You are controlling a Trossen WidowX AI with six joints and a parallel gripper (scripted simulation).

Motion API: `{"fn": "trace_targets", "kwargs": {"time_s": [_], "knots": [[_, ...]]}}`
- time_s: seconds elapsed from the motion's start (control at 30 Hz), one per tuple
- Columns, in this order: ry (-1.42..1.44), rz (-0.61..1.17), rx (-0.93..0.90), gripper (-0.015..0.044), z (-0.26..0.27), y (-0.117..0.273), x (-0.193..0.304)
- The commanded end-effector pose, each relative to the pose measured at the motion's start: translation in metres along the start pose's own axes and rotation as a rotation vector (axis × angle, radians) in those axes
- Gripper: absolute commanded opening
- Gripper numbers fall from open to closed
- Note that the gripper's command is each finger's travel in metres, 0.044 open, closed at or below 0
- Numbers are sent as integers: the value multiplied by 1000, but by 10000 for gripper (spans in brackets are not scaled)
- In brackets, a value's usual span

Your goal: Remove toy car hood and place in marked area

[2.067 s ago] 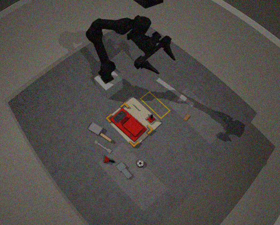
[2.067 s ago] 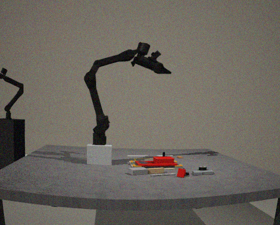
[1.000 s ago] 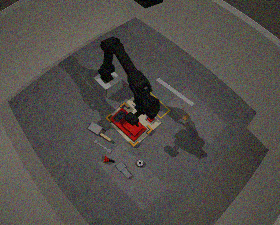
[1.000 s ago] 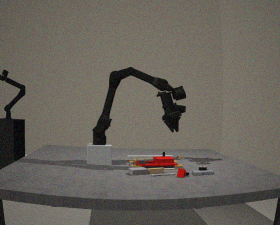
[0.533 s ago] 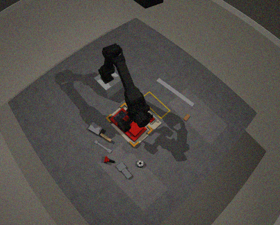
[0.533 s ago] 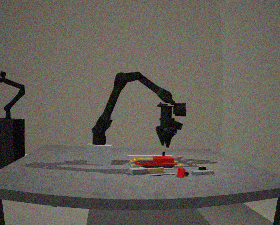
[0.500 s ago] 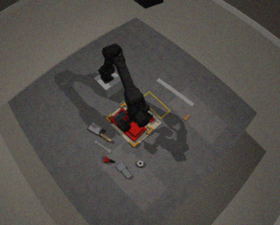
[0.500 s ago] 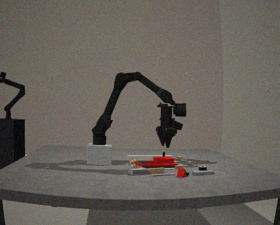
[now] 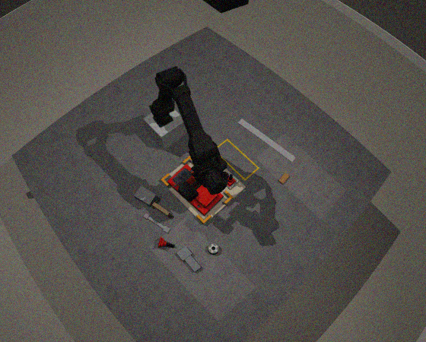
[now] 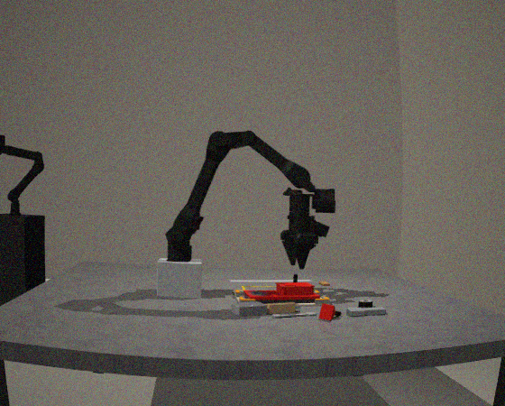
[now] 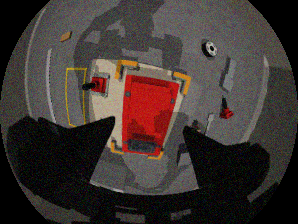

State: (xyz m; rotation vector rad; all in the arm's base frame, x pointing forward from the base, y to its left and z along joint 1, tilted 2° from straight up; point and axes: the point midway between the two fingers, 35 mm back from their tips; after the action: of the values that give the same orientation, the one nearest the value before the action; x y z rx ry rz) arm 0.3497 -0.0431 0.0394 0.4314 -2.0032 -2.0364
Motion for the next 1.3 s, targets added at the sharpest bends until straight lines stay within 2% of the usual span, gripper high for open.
{"fn": "trace_targets", "kwargs": {"time_s": [0.0,1.27], "knots": [[3,3,-7,440,1,-4,1],[3,3,-7,440,1,-27,1]]}}
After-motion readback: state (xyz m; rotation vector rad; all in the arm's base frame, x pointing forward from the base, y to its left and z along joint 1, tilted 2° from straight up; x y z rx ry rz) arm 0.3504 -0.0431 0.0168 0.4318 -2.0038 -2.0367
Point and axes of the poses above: the point midway between the two fingers, 35 mm back from their tips, its own y axis back along the fingers, its own z axis across the jaws, x = y × z, and after that the axes turned 11 degrees about y, right-handed
